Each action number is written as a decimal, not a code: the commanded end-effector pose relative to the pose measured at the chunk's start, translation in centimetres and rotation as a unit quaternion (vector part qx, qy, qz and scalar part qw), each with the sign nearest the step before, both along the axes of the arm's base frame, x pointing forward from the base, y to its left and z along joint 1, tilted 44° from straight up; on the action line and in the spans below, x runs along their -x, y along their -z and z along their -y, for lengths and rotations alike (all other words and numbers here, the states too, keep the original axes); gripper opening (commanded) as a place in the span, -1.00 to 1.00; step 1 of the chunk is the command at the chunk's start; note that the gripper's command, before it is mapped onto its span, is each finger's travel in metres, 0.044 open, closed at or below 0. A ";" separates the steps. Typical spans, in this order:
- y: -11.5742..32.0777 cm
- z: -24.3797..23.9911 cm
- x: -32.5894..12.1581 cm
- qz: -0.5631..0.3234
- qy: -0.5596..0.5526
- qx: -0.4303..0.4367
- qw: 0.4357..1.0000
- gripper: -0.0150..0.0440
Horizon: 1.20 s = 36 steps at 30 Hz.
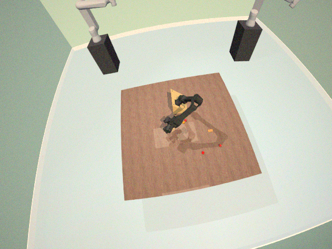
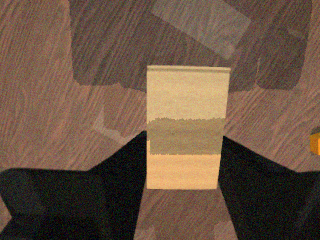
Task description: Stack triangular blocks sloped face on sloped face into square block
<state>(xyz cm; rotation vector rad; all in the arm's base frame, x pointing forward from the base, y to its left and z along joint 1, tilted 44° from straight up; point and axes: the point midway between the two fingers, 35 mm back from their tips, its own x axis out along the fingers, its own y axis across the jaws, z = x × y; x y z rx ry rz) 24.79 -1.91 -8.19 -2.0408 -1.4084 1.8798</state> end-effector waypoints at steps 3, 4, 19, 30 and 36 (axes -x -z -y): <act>0.0 0.0 0.0 0.000 0.000 0.000 1.000 0.22; 0.0 0.0 0.0 0.000 0.000 0.000 1.000 0.31; 0.0 0.0 0.0 0.000 0.000 0.000 1.000 1.00; -8.6 6.8 -1.6 0.000 0.000 0.001 1.000 1.00; -8.6 6.8 -1.6 0.000 0.000 0.001 1.000 1.00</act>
